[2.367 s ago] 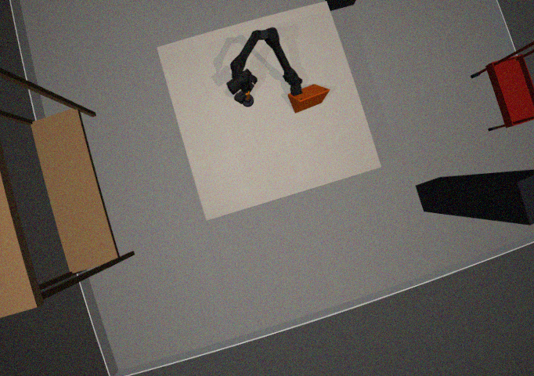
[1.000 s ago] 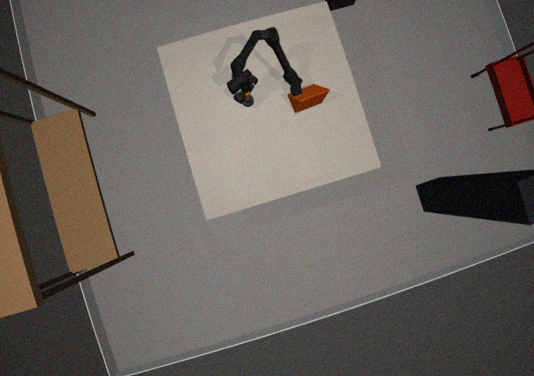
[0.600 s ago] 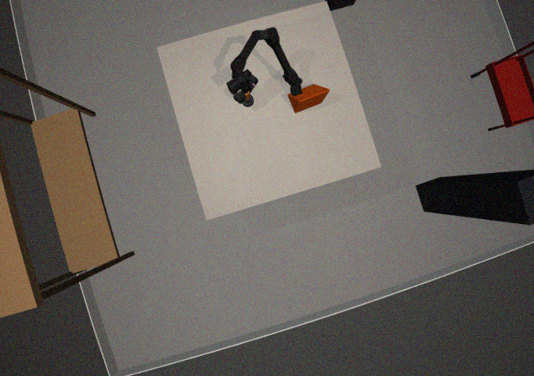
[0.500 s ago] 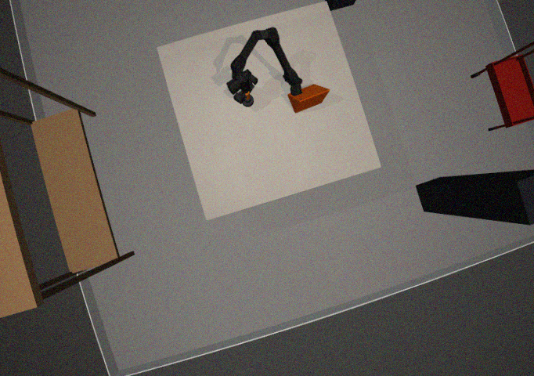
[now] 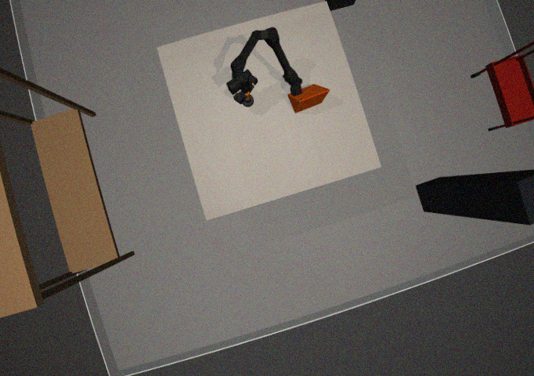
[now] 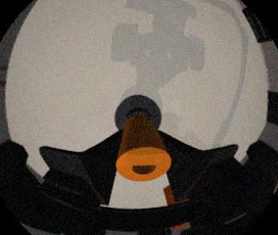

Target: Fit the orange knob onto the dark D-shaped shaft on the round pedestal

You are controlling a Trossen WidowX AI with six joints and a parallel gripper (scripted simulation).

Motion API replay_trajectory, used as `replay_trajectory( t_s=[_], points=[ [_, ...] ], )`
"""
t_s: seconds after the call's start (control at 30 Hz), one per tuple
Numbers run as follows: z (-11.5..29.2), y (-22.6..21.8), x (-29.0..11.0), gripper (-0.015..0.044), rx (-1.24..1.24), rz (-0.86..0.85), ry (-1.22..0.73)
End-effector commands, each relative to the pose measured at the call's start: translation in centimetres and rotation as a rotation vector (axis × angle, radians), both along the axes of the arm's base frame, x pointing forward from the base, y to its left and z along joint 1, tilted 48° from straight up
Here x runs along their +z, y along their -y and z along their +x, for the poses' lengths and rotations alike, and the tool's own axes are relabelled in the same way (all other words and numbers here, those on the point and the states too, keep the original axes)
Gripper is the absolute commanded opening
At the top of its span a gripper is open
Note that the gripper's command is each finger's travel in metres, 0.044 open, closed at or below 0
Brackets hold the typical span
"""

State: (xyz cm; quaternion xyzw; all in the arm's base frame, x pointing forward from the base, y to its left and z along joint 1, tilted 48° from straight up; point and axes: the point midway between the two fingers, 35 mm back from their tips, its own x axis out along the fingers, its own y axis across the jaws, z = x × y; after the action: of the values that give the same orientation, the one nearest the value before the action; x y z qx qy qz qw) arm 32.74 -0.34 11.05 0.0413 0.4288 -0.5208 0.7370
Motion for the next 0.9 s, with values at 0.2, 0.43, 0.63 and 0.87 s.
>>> replay_trajectory(
  t_s=[0.2, 0.43, 0.63, 0.87],
  points=[
    [0.03, 0.62, -0.56, 0.0, -0.022, 0.003, 0.026],
    [0.09, 1.01, -0.9, 0.0, -0.05, 0.006, 0.055],
    [0.07, 0.92, -0.83, 0.0, -0.041, 0.007, 0.042],
    [0.07, 0.92, -0.83, 0.0105, -0.041, 0.007, 0.042]
  ],
)
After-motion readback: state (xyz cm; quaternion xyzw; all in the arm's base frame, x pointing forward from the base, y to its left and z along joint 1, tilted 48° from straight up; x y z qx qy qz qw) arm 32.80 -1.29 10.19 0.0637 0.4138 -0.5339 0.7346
